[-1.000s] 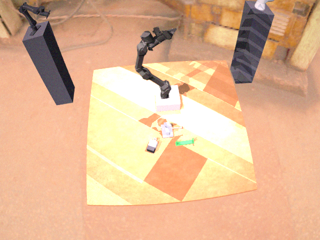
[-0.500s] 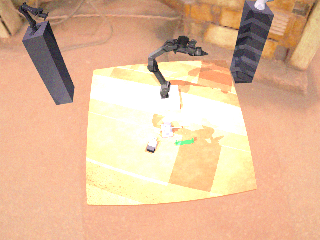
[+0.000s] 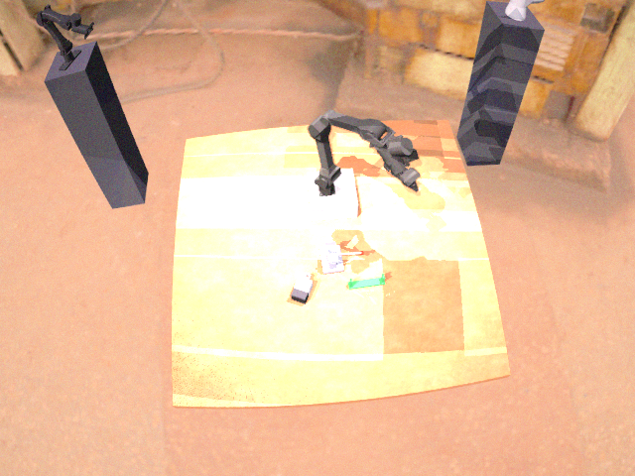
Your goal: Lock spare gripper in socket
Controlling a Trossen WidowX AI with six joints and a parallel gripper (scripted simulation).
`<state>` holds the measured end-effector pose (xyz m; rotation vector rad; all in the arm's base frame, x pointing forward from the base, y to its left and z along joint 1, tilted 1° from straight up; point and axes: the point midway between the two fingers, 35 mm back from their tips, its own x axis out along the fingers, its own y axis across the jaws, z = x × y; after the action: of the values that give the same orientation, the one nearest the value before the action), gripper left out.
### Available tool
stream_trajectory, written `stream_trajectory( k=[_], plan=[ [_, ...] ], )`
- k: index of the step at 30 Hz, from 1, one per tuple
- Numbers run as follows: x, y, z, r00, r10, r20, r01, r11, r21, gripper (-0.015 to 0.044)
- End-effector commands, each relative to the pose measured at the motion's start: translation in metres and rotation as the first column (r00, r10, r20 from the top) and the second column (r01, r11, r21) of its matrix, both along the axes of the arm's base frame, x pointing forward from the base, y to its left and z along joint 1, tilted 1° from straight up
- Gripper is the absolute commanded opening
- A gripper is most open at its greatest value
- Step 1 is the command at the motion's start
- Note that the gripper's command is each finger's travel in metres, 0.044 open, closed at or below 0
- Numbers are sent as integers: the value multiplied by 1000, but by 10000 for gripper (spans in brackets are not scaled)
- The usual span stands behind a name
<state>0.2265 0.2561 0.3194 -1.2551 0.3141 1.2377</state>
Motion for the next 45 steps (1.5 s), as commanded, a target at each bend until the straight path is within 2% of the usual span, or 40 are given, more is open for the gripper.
stream_trajectory(
  k=[1,8,15,20,27,45],
  plan=[
    [33,-30,-48,994,-89,-64,80,987,-142,300],
    [69,-104,-132,944,-255,-210,164,913,-374,300],
    [68,-179,-200,844,-394,-364,160,833,-530,300],
    [68,-181,-208,841,-397,-368,159,831,-533,300],
    [66,-181,-269,841,-396,-369,158,831,-533,300],
    [68,-180,-295,841,-396,-369,158,831,-533,300]
  ],
)
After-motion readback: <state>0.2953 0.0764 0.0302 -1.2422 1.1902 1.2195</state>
